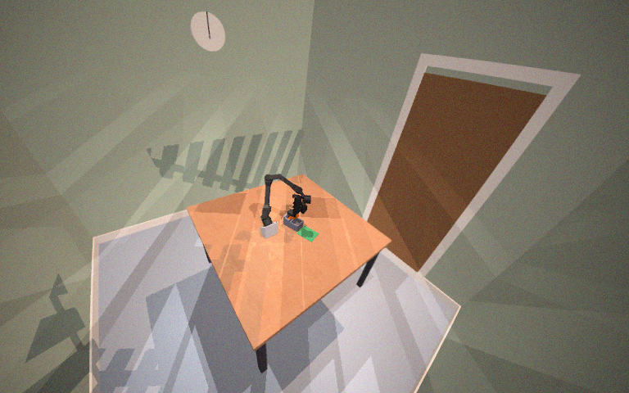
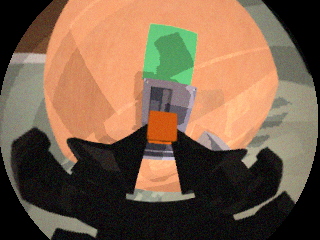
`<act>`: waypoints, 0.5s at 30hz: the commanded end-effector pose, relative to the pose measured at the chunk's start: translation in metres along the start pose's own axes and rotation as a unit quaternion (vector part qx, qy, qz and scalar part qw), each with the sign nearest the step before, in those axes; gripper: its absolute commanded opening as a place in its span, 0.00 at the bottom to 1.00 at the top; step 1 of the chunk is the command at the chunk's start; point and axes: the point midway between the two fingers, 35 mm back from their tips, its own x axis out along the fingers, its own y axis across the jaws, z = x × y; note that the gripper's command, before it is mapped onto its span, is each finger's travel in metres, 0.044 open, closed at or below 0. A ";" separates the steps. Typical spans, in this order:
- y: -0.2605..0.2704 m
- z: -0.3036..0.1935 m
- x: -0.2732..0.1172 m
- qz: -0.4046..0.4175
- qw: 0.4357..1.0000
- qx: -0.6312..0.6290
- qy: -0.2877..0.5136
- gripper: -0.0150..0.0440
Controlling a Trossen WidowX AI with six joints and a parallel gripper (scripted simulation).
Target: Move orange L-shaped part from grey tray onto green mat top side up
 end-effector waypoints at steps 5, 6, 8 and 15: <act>0.001 0.001 -0.017 0.002 1.000 -0.001 -0.003 0.25; 0.001 0.001 -0.018 0.002 1.000 -0.001 -0.003 0.25; 0.001 0.001 -0.021 0.002 1.000 -0.001 -0.003 0.25; 0.001 0.001 -0.033 0.002 1.000 -0.001 -0.003 0.25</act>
